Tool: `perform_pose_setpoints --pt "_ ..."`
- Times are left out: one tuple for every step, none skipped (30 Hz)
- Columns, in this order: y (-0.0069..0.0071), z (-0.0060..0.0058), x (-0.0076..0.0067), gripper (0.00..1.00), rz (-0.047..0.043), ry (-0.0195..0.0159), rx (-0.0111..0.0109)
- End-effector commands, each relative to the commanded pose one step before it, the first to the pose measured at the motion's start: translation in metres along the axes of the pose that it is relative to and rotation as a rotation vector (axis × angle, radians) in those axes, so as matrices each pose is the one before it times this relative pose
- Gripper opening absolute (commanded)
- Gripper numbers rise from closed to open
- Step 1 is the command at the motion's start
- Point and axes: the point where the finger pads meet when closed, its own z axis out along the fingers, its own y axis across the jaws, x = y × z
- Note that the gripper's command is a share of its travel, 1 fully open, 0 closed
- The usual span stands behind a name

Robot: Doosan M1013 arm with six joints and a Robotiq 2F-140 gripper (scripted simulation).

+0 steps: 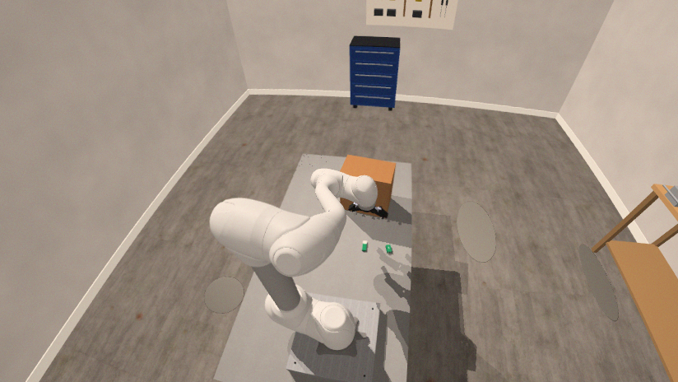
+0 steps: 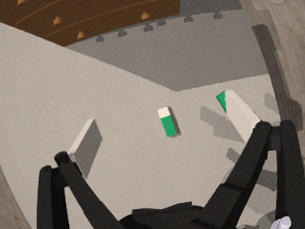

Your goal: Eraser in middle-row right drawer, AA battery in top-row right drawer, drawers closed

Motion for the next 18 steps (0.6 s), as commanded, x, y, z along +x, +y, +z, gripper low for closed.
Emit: perform_pose_setpoints --pt "-0.00045 0.01426 0.00608 1.0 -0.00074 0.1296 0.00295" --pt "0.0 0.0 0.0 1.0 0.0 0.0 0.0" --pt "0.0 0.0 0.0 1.0 0.0 0.0 0.0" --pt "-0.00004 0.0028 0.00086 1.0 -0.00002 0.02476 0.00009" --pt "-0.00003 0.00281 0.0008 1.0 -0.00001 0.02515 0.00006" --pt "-0.00003 0.0029 0.00073 1.0 -0.00001 0.02542 0.00007" --pt "-0.00011 0.00294 0.00068 1.0 -0.00006 0.02579 0.00031" --pt "0.00003 0.00297 0.00059 1.0 0.00002 0.02605 -0.00014" --pt "-0.00026 0.00249 0.00047 1.0 -0.00011 0.02158 0.0008" --pt "-0.00016 0.0022 0.00036 1.0 -0.00006 0.01876 0.00051" --pt "0.00065 0.00204 0.00016 1.0 0.0002 0.01862 -0.00202" --pt "-0.0009 0.00096 0.00029 1.0 -0.00024 0.00809 0.0028" --pt "-0.00057 0.00095 0.00024 1.0 -0.00015 0.00812 0.00177" --pt "-0.00023 0.00093 0.00018 1.0 -0.00006 0.00806 0.0007" --pt "0.00013 0.00091 0.00009 1.0 0.00002 0.00792 -0.00039" --pt "0.00048 0.00088 -0.00003 1.0 0.00009 0.00768 -0.00151" --pt "0.00085 0.00086 -0.00018 1.0 0.00015 0.00735 -0.00264" --pt "-0.00041 0.00043 0.00006 1.0 -0.00006 0.00379 0.00128"
